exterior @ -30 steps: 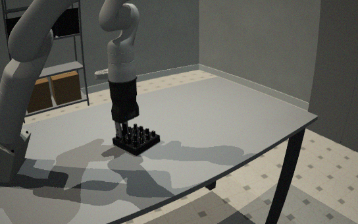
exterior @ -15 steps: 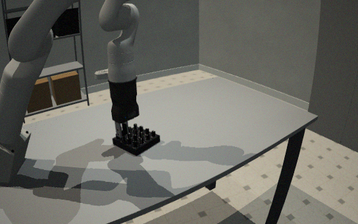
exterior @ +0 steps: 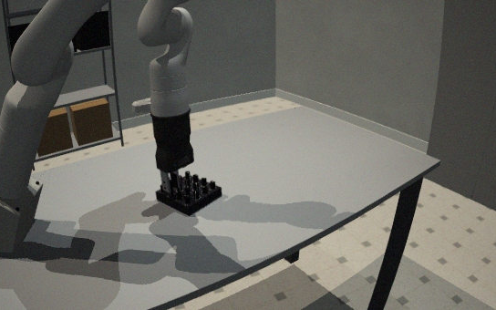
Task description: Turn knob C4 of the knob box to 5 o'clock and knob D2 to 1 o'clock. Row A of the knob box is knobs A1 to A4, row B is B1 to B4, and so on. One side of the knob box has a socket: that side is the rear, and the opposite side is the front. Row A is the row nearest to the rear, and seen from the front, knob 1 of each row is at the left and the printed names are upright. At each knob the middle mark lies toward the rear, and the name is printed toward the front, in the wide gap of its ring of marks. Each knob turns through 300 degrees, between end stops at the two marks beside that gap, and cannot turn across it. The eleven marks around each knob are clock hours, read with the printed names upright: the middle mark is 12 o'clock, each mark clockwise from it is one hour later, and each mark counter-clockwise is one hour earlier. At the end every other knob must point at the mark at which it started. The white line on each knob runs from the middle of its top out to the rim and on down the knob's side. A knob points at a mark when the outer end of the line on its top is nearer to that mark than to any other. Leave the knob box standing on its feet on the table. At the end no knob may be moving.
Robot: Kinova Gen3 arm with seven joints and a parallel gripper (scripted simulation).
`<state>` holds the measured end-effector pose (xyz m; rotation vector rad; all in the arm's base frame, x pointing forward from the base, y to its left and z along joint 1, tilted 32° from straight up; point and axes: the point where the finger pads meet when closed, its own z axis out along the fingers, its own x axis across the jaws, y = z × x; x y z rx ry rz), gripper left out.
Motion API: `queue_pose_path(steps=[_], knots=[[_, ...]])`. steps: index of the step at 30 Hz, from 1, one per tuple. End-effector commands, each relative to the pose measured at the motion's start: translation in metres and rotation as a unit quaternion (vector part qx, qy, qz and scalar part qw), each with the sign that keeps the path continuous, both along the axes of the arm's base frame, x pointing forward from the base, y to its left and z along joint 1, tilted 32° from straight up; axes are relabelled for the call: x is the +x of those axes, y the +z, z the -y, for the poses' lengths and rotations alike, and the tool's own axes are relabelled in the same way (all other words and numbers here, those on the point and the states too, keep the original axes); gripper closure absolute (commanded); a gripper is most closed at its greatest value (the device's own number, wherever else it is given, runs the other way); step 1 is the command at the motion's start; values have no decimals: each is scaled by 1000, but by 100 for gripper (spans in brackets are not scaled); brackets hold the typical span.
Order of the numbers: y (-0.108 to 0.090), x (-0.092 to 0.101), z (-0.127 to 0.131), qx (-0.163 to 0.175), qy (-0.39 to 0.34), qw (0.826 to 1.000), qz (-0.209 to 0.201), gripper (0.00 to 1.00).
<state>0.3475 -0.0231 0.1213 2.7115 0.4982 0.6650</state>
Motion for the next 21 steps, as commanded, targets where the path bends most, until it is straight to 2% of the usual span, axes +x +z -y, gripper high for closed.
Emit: queue_pose_path(steps=[1, 21], knots=[[-4, 0, 0, 1, 0, 1000, -3, 54], [-8, 3, 1, 1, 0, 1000, -3, 54]])
